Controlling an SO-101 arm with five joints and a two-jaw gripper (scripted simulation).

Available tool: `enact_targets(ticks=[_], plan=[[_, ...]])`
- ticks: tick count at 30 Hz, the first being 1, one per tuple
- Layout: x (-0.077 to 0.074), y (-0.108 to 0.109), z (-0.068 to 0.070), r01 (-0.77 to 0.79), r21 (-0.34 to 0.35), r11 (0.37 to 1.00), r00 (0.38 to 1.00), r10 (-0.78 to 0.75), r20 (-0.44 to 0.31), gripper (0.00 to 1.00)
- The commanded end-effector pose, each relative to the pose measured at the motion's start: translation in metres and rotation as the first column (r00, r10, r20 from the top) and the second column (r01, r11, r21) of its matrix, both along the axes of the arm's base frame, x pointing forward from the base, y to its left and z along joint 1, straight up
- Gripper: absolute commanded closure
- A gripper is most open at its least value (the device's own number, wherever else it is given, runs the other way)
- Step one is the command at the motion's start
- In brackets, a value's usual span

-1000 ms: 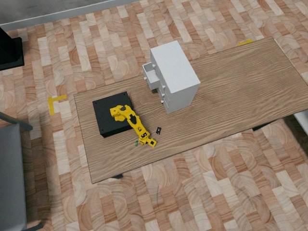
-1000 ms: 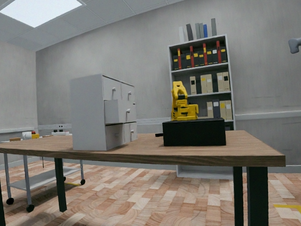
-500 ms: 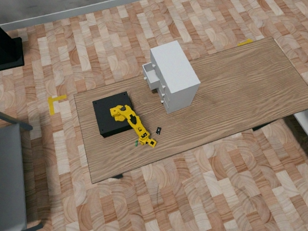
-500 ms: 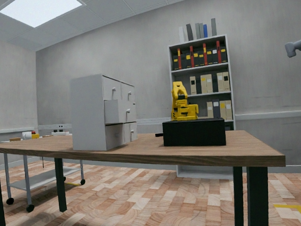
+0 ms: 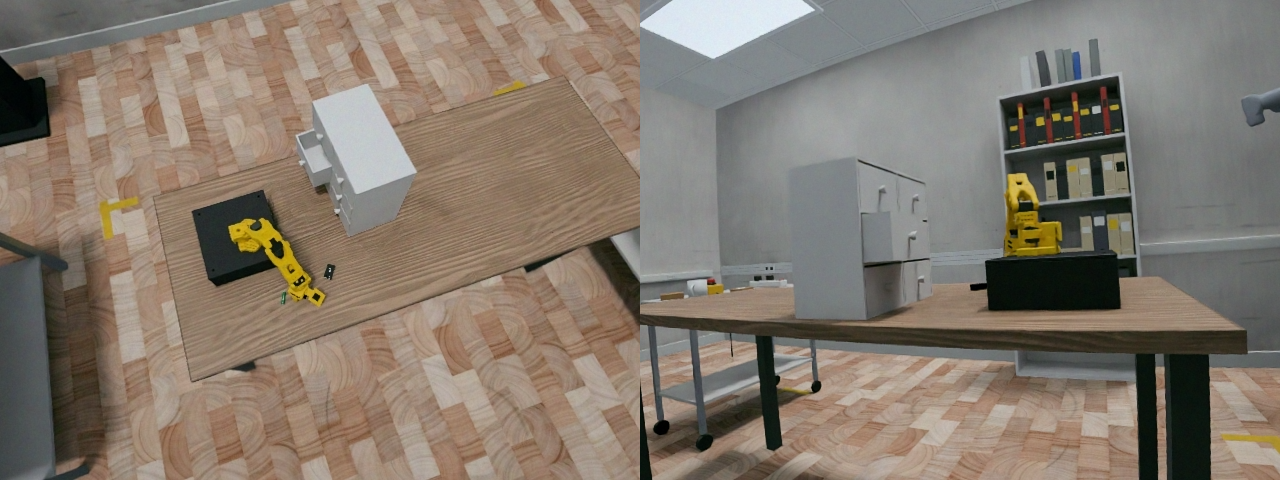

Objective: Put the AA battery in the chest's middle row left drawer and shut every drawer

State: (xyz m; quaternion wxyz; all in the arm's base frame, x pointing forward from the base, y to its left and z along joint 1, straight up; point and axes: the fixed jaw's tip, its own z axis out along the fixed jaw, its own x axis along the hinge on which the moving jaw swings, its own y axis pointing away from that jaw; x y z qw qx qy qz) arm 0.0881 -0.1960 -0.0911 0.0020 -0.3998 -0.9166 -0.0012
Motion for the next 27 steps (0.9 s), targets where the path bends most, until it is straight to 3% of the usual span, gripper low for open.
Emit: enact_targets(ticks=[1,27], plan=[[0.0001,-0.0011,-0.0018,-0.002,-0.004,1.000,1.000,0.002,0.003,0.79],[0.0001,-0.0011,-0.0018,-0.002,-0.004,1.000,1.000,0.002,0.003,0.90]])
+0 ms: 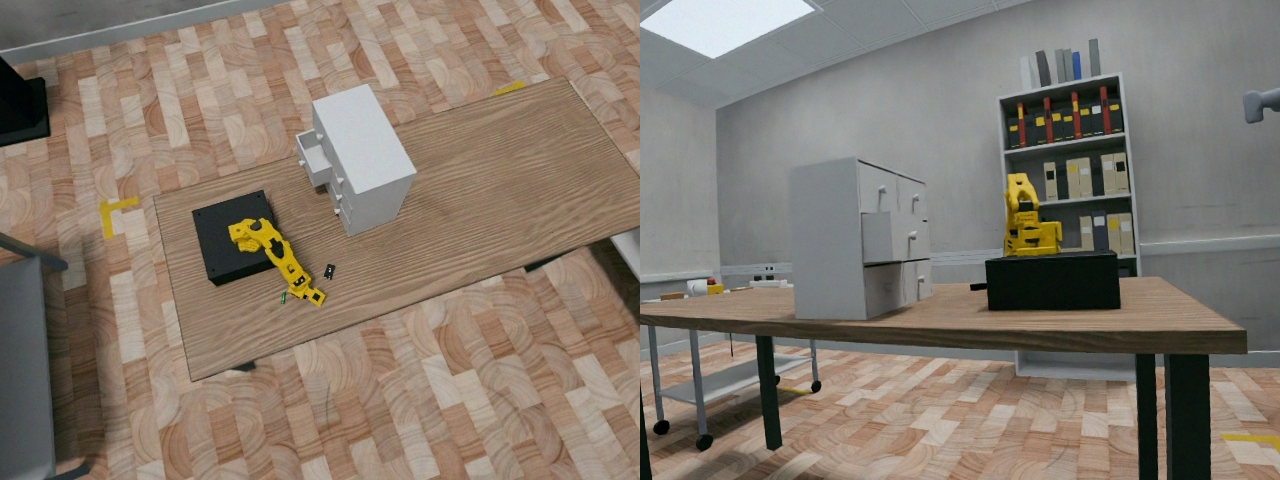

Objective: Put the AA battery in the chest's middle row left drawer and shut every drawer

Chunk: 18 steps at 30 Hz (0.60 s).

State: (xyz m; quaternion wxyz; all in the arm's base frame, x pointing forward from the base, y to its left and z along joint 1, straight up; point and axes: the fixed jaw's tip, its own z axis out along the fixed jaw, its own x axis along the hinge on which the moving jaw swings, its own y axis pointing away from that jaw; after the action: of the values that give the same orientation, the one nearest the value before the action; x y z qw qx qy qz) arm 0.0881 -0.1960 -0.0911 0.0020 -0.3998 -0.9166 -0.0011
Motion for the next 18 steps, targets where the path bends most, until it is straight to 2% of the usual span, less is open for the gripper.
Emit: enact_targets(ticks=[1,18], plan=[[0.0001,-0.0011,-0.0018,-0.002,-0.004,1.000,1.000,0.002,0.003,0.91],[0.0001,-0.0011,-0.0018,-0.002,-0.004,1.000,1.000,0.002,0.003,0.98]])
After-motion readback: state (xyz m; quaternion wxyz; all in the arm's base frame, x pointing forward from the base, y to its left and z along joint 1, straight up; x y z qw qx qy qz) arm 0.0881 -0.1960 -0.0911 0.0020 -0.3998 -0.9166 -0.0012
